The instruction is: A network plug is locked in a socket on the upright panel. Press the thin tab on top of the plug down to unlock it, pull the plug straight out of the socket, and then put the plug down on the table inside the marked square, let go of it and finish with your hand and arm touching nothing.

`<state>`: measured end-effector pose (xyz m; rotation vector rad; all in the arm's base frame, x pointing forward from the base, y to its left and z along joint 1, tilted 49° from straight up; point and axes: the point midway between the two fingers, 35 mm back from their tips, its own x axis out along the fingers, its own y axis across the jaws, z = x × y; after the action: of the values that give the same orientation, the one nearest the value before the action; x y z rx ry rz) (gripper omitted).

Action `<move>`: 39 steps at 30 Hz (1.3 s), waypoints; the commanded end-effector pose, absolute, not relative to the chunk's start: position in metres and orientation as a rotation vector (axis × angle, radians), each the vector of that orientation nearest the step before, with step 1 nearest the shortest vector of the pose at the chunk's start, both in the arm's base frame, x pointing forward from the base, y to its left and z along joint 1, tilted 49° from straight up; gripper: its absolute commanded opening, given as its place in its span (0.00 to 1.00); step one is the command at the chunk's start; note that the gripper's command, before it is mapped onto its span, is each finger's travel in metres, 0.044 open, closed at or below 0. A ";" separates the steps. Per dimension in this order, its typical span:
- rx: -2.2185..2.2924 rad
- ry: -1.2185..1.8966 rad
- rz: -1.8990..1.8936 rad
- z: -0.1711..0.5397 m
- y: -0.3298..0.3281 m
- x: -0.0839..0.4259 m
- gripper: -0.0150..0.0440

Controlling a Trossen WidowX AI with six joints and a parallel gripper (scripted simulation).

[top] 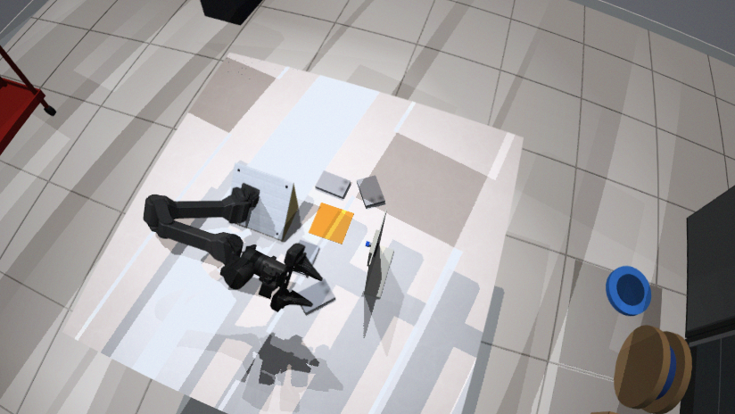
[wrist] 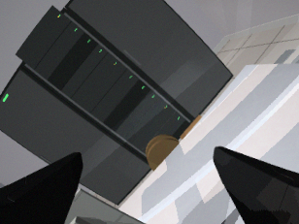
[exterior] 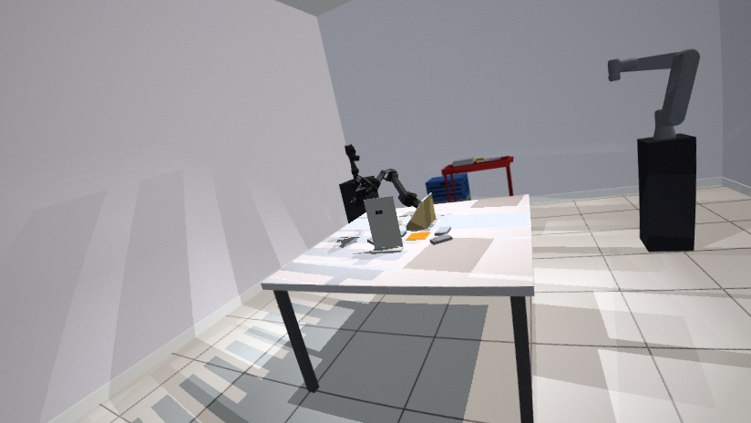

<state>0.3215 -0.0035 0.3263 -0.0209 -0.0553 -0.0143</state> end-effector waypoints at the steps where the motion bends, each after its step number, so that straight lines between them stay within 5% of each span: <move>1: -0.017 -0.054 -0.013 0.325 -0.003 0.322 0.89; 10: 0.165 0.027 0.062 0.272 0.010 0.320 0.52; 39: 0.695 0.320 0.187 0.130 0.046 0.277 0.52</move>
<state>0.2791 0.0441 0.1343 0.6728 0.3089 0.1824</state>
